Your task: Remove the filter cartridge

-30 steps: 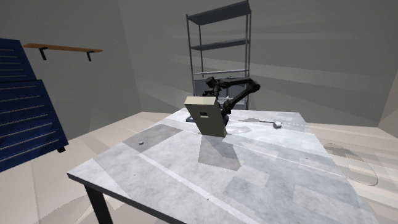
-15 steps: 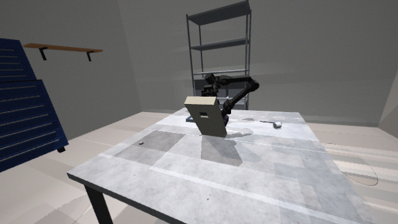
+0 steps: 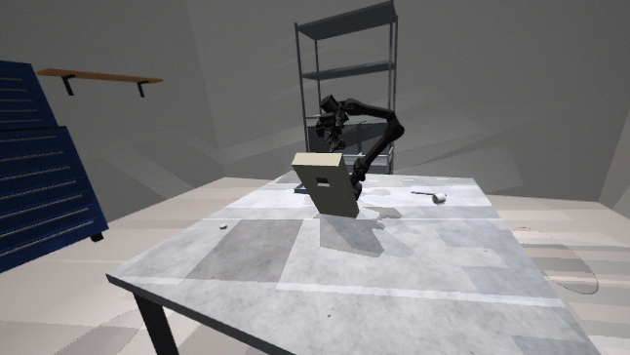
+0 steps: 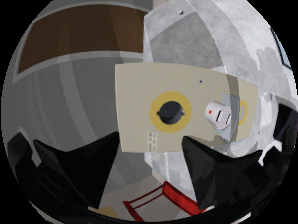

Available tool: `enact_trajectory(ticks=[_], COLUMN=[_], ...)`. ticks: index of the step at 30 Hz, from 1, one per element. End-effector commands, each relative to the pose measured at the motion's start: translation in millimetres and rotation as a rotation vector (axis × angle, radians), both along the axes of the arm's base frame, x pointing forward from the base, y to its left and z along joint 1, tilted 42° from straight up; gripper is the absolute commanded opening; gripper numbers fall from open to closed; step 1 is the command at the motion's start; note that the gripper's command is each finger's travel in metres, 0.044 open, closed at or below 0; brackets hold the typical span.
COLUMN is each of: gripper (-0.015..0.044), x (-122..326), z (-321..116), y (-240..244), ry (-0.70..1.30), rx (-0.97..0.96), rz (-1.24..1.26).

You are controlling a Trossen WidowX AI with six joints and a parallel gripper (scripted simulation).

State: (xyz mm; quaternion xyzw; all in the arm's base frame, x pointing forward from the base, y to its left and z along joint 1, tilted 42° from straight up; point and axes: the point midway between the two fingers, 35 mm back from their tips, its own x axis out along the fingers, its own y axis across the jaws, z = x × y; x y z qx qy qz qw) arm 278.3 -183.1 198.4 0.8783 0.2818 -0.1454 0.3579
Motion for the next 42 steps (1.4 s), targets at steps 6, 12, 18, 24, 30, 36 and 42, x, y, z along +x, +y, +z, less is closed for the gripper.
enact_trajectory(ticks=[6,12,18,24,30,36,42], gripper=[0.0335,0.0305,0.0305,0.0305,0.0305,0.0305,0.0305], x=[-4.6,-12.6,-24.8,-34.1,-39.3,-39.4,-39.4], z=[3.7,-25.4,-51.4,-65.3,-71.8,-71.9,-71.9], y=[-4.9,17.2,40.8,55.4,62.7,62.9,62.9], ry=[-0.047,-0.171,-0.351,-0.453,-0.579,-0.582,-0.582], rx=[-0.161,-0.522,-0.835,-0.947,-1.07,-1.073,-1.073], rz=[0.122,0.455,0.825,1.017,1.167,1.171,1.171])
